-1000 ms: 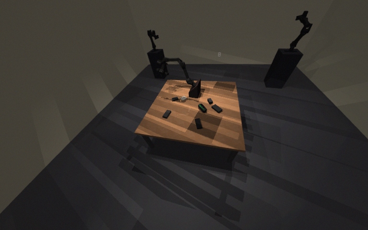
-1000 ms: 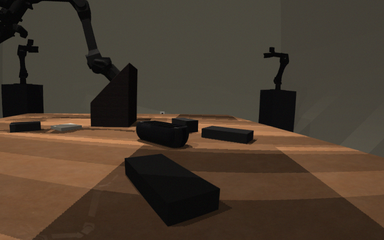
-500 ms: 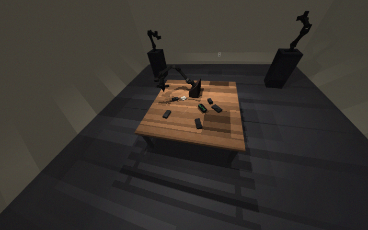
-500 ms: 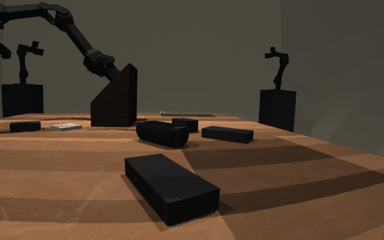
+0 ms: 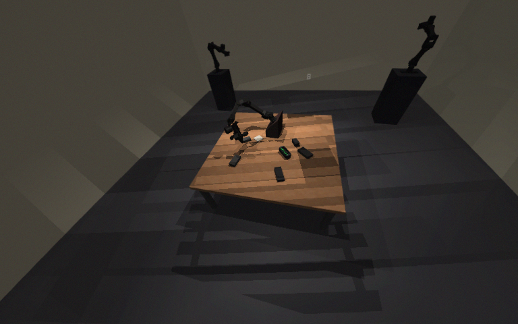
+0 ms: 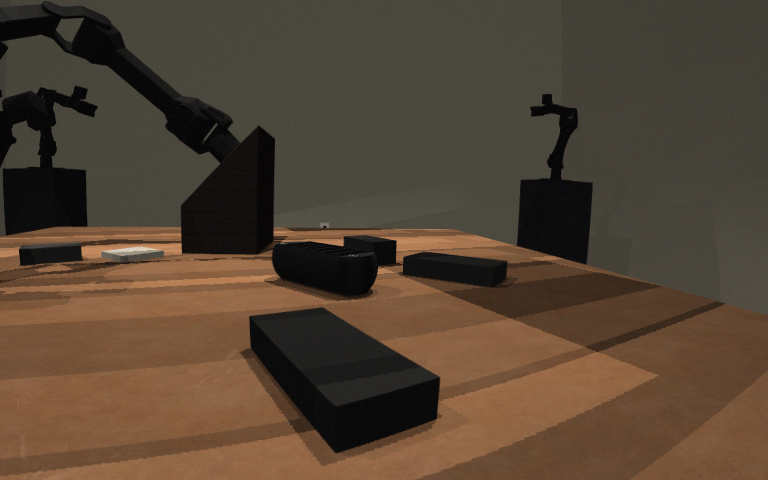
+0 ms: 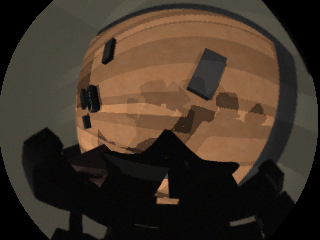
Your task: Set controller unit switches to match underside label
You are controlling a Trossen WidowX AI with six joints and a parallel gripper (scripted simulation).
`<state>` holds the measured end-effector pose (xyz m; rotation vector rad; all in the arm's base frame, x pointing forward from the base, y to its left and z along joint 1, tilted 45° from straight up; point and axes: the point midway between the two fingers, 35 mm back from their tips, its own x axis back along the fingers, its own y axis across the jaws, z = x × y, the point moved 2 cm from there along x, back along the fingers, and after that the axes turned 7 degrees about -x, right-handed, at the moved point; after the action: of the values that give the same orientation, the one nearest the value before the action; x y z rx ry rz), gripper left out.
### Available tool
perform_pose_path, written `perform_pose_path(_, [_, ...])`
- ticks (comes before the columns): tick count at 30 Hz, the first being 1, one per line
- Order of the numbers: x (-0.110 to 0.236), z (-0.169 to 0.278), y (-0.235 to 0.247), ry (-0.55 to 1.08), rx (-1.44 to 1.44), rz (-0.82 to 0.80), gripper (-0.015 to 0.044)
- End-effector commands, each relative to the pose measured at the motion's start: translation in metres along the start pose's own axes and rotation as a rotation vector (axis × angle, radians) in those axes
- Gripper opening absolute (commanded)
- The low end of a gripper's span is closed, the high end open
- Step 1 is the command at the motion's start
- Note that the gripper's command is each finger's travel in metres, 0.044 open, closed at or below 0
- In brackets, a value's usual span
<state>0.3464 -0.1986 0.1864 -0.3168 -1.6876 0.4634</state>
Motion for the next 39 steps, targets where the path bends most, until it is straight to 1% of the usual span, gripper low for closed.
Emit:
perform_pose_path(1, [-0.028,-0.024,0.059,0.052,0.082,-0.021,0.0000])
perform_pose_path(7, [-0.069,-0.040,0.163,0.140,0.195,-0.008,0.0000])
perform_pose_path(12, [-0.098,-0.029,0.251,0.202,0.288,0.054,0.0000])
perform_pose_path(17, [-0.124,0.006,0.333,0.236,0.393,0.163,0.0000])
perform_pose_path(22, [-0.149,0.064,0.397,0.220,0.508,0.319,0.0000])
perform_pose_path(26, [-0.166,0.112,0.426,0.168,0.592,0.450,0.0000])
perform_pose_path(28, [-0.171,0.126,0.431,0.148,0.615,0.486,0.0000])
perform_pose_path(39, [-0.175,0.128,0.430,0.145,0.618,0.491,0.0000])
